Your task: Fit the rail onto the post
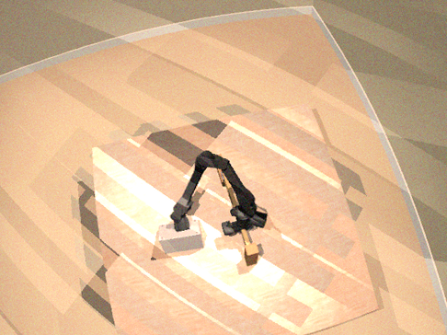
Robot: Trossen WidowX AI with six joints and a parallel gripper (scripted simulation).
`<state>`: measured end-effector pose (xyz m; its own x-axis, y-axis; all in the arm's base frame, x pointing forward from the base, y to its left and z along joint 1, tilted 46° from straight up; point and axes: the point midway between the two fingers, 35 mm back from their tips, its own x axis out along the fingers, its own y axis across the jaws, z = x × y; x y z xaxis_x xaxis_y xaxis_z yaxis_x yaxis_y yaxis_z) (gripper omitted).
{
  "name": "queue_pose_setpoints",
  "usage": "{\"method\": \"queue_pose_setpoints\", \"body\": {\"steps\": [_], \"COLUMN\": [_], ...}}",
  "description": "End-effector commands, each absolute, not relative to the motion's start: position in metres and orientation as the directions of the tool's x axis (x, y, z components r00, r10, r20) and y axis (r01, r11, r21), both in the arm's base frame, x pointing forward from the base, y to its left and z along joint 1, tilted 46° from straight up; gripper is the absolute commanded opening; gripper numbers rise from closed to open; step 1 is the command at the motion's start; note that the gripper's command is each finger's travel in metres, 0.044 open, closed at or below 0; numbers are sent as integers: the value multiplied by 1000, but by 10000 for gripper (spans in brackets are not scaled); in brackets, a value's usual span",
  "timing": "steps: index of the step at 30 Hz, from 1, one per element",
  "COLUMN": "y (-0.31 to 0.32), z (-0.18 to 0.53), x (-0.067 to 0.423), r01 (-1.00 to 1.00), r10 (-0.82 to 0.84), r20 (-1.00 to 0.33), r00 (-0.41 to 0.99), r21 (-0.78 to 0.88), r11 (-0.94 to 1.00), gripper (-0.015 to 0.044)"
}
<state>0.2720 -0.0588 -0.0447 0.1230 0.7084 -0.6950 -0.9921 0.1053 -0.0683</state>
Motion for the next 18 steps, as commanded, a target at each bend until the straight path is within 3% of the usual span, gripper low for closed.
{"method": "queue_pose_setpoints", "body": {"steps": [1,18], "y": [-64,-67], "z": [-46,-49], "x": [273,273], "r01": [-991,-991], "r10": [703,703], "r20": [-698,-699], "r00": [133,133], "r21": [-76,-77], "r11": [112,112], "gripper": [0,0]}}
